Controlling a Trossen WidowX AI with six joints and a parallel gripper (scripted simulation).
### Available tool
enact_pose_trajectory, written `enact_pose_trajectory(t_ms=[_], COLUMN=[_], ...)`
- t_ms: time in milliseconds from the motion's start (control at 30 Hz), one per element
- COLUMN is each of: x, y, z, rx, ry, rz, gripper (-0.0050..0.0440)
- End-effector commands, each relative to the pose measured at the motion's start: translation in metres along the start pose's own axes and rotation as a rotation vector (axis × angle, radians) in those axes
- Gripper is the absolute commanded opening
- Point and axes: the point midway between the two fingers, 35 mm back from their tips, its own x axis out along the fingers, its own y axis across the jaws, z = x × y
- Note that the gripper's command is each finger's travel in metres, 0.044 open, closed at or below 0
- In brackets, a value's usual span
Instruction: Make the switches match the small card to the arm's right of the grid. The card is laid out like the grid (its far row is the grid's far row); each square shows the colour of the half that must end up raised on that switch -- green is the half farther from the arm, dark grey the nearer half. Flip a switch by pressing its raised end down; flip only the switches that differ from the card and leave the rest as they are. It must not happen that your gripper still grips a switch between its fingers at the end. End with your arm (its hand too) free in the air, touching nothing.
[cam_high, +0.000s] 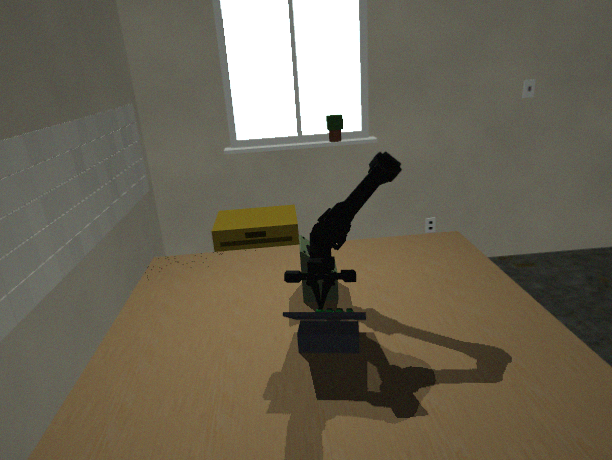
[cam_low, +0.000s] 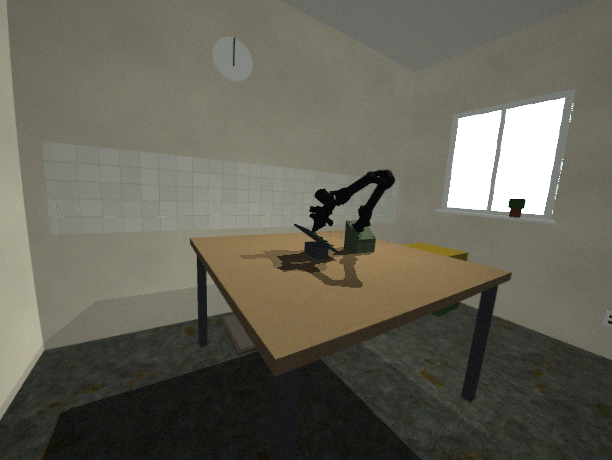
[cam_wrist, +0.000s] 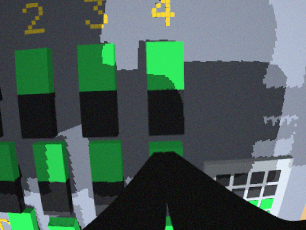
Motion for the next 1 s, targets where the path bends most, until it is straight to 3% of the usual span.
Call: enact_pose_trajectory(t_ms=[0, 433, 500, 667, 867, 967], x=[0.001, 0.003, -0.007, -0.059, -0.062, -0.061], y=[-0.001, -0.001, -0.001, -0.001, 0.001, 0.022], z=[-0.001, -0.001, 0.0, -0.003, -0.004, -0.016], rx=[0.004, 0.004, 0.001, 0.004, 0.004, 0.001], ry=[0.003, 0.003, -0.001, -0.022, -0.023, -0.015], rz=[-0.003, -0.003, -0.001, -0.004, -0.004, -0.012], gripper=[0.0, 0.0, 0.0, 0.0, 0.0, 0.0])
